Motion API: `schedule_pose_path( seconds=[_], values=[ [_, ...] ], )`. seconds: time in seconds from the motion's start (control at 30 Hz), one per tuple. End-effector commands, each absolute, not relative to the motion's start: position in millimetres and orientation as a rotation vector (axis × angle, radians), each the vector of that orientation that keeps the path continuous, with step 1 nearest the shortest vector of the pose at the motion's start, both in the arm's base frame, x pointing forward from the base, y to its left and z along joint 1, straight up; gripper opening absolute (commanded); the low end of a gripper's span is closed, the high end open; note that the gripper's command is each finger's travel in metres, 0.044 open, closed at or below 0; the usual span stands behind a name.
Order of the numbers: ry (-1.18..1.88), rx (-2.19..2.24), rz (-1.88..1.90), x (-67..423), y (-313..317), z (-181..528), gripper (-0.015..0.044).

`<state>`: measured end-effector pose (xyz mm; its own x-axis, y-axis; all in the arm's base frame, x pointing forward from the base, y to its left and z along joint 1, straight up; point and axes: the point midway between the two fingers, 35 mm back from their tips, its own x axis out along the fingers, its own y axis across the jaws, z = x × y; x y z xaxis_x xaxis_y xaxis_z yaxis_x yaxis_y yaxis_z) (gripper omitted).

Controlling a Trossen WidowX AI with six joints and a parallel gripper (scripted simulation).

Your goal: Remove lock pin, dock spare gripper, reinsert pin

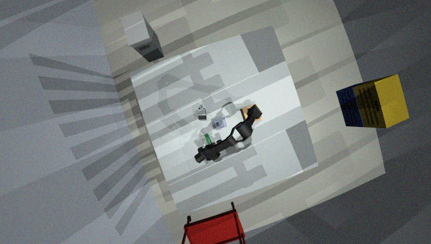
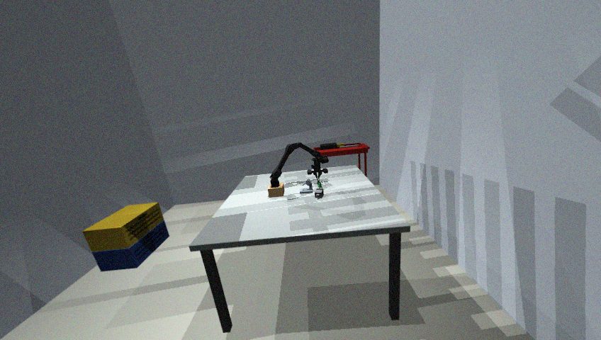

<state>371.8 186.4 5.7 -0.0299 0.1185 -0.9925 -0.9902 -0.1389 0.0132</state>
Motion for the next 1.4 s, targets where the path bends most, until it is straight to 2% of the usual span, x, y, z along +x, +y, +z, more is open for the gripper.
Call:
schedule_pose_path(
  seconds=[0.0,0.77,1.37],
  values=[
    [1.068,-1.207,1.382,371.4,186.2,4.8,0.0000],
    [1.059,-1.225,1.390,388.0,130.2,20.8,0.0000],
    [1.055,-1.224,1.392,388.5,129.8,-1.4,0.0000]
  ],
)
